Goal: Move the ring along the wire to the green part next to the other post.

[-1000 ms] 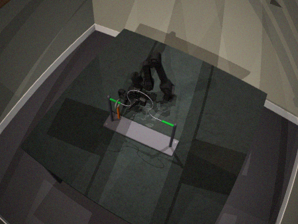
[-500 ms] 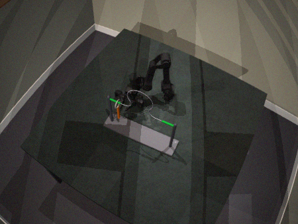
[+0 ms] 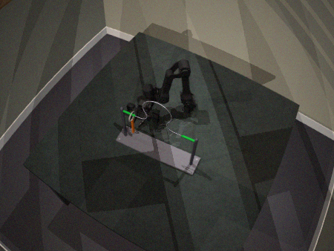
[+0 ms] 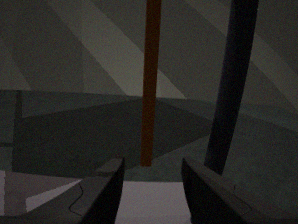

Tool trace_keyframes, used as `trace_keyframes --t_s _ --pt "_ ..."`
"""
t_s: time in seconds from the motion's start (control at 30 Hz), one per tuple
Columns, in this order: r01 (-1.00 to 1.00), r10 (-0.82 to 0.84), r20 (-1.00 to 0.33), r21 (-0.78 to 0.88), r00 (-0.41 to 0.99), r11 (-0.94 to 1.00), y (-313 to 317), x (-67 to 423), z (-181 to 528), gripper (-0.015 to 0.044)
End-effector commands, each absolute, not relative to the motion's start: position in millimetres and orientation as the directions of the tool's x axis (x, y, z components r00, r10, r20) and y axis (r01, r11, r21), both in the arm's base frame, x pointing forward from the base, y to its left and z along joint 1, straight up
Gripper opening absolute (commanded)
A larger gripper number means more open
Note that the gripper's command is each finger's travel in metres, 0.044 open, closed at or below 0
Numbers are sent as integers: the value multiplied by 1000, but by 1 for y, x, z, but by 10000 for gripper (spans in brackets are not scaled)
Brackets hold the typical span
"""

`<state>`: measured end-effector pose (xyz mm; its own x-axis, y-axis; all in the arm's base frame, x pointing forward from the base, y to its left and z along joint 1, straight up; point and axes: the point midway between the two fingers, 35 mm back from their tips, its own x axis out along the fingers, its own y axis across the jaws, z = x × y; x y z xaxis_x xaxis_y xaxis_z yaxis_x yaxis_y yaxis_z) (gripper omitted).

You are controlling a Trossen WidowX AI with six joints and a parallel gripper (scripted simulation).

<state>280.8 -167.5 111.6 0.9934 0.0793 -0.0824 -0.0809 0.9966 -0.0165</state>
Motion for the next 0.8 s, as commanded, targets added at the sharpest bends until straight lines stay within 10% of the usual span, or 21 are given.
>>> trace_keyframes --t_s 0.0,0.77 --pt "-78 76 -81 -15 994 997 -169 289 112 160" --pt "-78 76 -77 -15 994 997 -164 324 110 160"
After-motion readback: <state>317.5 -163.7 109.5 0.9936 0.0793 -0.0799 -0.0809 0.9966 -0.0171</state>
